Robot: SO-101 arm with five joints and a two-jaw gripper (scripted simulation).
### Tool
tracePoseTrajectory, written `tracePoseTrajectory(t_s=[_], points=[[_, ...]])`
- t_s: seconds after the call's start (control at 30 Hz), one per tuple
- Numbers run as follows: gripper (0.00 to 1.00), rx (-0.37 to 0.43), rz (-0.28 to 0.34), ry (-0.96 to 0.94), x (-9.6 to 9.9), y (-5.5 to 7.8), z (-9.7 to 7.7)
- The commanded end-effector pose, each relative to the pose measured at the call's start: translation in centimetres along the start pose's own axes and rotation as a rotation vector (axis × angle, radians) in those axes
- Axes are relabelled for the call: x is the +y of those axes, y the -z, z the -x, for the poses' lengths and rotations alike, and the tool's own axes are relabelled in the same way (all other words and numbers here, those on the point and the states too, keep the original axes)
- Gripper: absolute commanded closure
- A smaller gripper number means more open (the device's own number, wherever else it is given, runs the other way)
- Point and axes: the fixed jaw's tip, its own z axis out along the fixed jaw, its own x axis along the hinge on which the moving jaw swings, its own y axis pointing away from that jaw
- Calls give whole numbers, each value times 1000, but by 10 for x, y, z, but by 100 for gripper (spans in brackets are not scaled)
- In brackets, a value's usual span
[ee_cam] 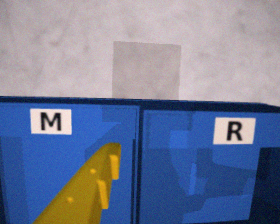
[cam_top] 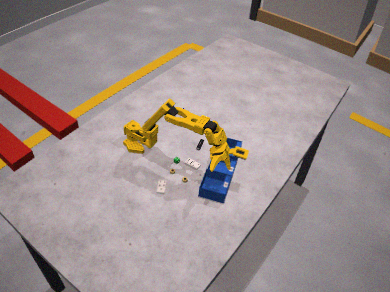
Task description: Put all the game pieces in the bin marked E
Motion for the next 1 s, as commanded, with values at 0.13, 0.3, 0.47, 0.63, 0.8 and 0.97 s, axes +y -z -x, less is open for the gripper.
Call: tracePoseTrajectory(t_s=[0.13,0.3,0.47,0.63,0.8,0.97], points=[[0,-17,45,-42,31,10,6],[0,-8,60,-52,40,10,5],[0,-7,61,-53,41,10,5],[0,-9,61,-78,40,14,4],[0,-9,61,-78,40,14,4],[0,-9,61,-78,40,14,4]])
